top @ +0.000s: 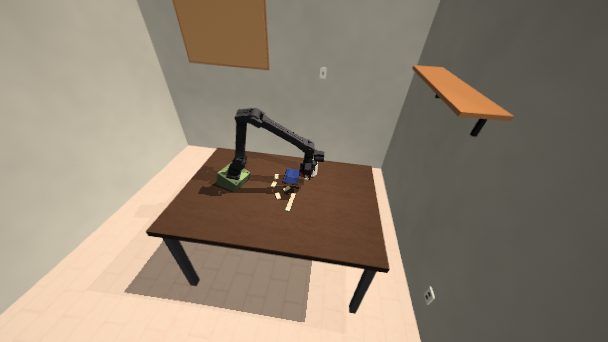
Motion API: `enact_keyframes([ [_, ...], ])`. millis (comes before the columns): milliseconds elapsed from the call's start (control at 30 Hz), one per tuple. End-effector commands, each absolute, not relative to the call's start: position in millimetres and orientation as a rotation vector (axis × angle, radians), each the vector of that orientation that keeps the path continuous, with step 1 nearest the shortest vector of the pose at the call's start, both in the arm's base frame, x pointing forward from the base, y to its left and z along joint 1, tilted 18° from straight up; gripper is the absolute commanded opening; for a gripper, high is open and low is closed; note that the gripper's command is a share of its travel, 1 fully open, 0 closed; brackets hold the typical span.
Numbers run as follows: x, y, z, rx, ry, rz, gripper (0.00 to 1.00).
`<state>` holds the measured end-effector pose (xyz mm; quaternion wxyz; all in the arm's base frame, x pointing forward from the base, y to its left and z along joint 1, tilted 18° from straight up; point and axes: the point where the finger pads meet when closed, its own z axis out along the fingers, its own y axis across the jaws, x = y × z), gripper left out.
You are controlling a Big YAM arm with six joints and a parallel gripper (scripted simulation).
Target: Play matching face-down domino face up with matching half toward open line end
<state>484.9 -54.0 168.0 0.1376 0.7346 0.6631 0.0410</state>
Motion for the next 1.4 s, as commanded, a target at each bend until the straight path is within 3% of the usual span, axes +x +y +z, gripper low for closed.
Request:
enact_keyframes([
  [0, 468, -57, 199, 1.901, 2.048, 0.159, 0.22],
  [133, 447, -59, 209, 1.692, 2.189, 0.149, 0.22],
  [400, 442, -55, 196, 1.73, 2.198, 0.128, 0.22],
  [700, 415, -68, 184, 1.192, 2.501, 0.082, 0.22],
  [967, 412, -65, 167, 1.254, 2.532, 0.057, 0.22],
  [1267, 414, -69, 183, 0.633, 2.729, -0.005, 0.22],
  [1367, 414, -69, 183, 0.633, 2.729, -0.005, 0.22],
])
